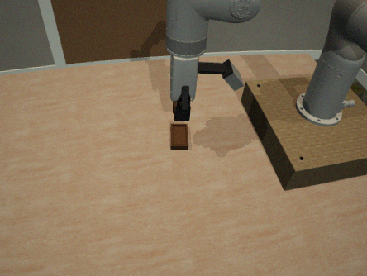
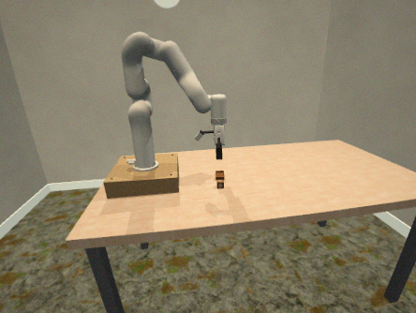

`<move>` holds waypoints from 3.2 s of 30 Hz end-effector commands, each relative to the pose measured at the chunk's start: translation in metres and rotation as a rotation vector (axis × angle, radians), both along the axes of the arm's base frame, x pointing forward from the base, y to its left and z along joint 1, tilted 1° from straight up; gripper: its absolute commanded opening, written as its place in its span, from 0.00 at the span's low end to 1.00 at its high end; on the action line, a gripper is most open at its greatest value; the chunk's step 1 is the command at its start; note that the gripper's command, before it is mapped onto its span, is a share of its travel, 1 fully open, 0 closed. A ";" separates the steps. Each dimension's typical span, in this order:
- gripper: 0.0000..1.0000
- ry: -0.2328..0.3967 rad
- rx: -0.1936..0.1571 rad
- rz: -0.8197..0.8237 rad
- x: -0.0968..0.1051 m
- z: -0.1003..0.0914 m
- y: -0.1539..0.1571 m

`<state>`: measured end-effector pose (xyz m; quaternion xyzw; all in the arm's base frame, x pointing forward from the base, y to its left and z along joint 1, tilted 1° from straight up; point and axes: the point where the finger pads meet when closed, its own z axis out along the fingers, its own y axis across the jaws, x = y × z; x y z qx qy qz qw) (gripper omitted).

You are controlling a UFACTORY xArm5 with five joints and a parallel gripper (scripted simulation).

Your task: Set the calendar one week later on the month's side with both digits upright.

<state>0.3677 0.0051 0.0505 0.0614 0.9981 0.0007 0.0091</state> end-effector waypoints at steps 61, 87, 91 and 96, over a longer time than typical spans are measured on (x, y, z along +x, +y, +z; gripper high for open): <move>0.29 -0.003 0.000 0.000 0.003 -0.047 0.000; 0.29 -0.003 0.000 0.000 0.003 -0.047 0.000; 0.29 -0.003 0.000 0.000 0.003 -0.047 0.000; 0.29 -0.003 0.000 0.000 0.003 -0.047 0.000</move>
